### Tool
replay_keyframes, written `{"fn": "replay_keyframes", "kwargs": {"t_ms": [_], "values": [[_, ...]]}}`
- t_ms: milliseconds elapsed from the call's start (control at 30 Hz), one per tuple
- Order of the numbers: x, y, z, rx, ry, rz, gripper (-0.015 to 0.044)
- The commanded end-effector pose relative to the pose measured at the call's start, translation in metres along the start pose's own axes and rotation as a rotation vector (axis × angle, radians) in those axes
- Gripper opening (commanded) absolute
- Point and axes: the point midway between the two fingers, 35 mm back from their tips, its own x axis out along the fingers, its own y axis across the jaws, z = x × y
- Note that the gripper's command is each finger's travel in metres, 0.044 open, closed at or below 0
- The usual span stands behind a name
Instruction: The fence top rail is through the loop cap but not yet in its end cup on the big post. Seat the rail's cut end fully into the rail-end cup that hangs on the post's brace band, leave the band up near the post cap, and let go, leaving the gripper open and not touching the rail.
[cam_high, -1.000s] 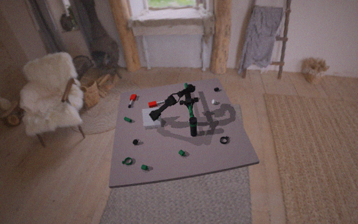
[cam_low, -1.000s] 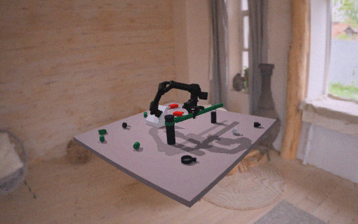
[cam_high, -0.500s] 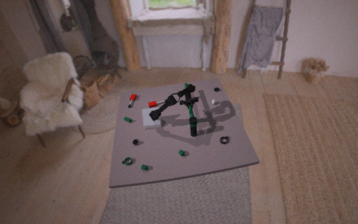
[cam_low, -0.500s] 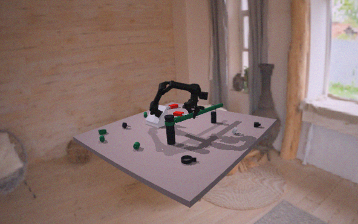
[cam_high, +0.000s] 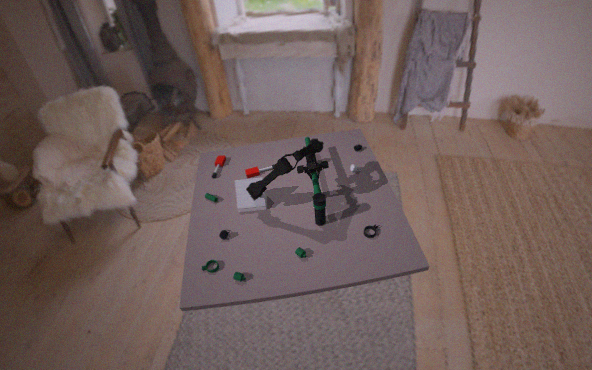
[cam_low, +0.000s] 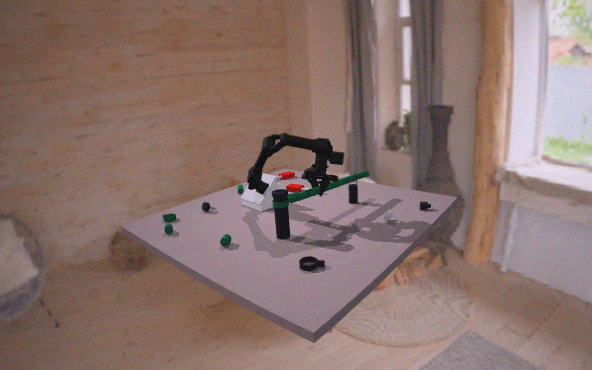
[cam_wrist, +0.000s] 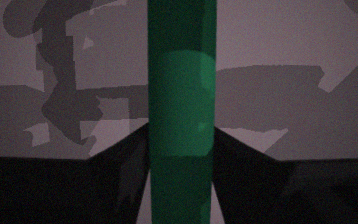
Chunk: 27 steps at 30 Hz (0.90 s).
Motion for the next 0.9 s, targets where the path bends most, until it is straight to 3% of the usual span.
{"fn": "replay_keyframes", "kwargs": {"t_ms": [0,867], "values": [[-0.0026,0.0034,0.0041,-0.001,-0.010,0.016,0.0000],[-0.0013,0.0004,0.0041,0.000,0.000,0.000,0.0000]]}}
